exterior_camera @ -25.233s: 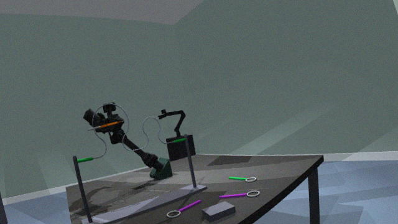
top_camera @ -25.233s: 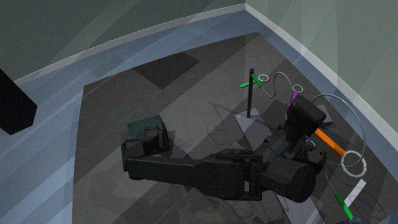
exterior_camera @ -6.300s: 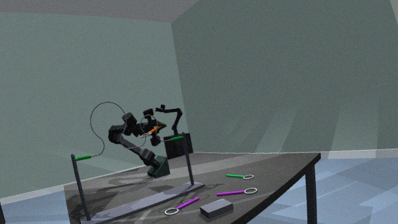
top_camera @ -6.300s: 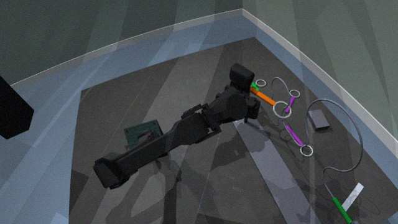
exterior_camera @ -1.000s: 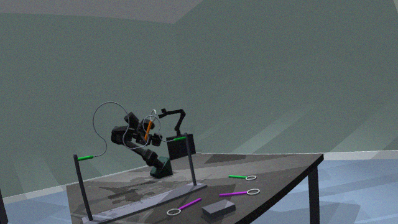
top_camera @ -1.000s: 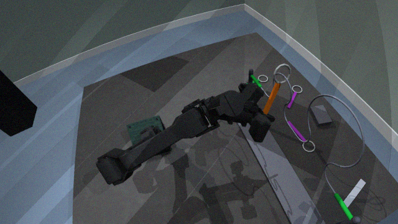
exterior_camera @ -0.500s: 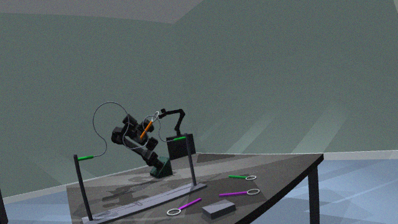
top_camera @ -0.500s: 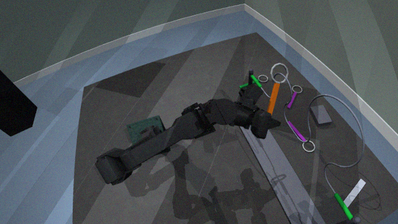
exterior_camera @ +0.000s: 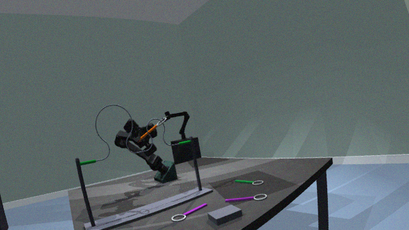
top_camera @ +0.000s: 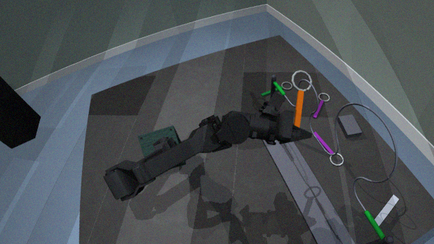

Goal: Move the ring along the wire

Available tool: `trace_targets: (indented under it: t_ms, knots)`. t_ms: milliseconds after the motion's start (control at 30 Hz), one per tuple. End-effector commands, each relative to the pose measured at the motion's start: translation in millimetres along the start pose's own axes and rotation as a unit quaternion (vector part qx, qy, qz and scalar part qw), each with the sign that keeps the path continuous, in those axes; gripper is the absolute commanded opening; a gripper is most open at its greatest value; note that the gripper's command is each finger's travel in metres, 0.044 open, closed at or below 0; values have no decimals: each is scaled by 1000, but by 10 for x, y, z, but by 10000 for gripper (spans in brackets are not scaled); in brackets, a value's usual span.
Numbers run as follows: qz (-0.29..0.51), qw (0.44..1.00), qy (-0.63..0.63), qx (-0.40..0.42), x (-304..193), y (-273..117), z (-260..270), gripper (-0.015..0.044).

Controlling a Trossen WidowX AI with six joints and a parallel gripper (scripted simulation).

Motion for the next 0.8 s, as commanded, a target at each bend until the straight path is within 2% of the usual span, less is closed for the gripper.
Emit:
trace_targets:
  t_ms: [0, 767]
  knots:
    - [-3, 999, -34, -18, 5, 2, -9, -150]
    - [-1, 955, -258, -147, -25, 17, -230, -150]
Point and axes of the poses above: the point midway between the two fingers, 35 mm back from their tips, its own y axis out along the fingers, its own z axis across the jaws, x = y × z, the point moved 7 cm from there along -y, back along the fingers, and after that the axes turned 14 degrees about -y, right-handed, at the moved point
